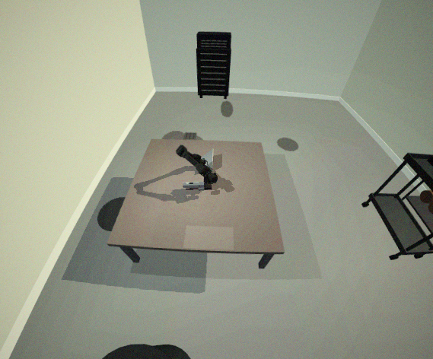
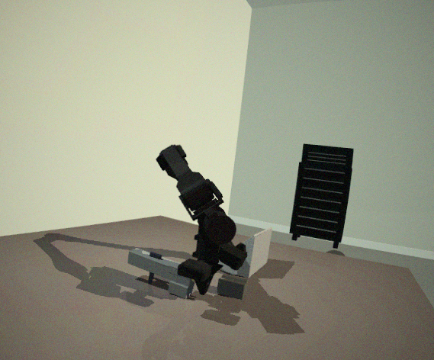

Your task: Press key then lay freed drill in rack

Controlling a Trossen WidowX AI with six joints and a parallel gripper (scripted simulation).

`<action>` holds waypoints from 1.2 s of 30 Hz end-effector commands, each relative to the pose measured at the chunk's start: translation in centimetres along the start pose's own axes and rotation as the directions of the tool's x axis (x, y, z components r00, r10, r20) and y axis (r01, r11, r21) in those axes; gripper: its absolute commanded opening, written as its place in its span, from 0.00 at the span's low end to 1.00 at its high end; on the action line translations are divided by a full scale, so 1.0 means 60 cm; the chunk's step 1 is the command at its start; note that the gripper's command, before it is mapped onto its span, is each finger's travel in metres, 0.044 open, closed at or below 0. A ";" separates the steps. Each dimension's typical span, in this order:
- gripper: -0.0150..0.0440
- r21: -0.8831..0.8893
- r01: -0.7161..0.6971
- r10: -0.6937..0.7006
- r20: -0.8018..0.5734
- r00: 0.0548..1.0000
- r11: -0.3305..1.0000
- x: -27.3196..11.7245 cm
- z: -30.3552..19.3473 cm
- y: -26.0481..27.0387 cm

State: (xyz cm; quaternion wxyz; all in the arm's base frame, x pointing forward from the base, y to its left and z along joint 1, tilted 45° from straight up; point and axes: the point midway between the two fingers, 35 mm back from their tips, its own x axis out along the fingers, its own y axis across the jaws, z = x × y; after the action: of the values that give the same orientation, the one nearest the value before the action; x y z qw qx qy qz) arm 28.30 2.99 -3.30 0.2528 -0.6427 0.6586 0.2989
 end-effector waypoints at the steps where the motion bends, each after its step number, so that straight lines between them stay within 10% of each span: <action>1: 0.25 0.002 0.000 0.000 0.001 1.000 1.000 0.000 0.008 0.000; 30: 0.25 0.002 0.001 -0.001 0.003 1.000 1.000 0.001 0.074 -0.001; 36: 0.52 -0.002 -0.004 0.004 -0.001 1.000 1.000 0.003 0.063 0.000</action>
State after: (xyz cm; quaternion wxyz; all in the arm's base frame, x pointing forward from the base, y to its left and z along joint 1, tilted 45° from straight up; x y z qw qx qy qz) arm 28.15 5.73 -6.05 0.2529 -0.6424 0.6585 0.2996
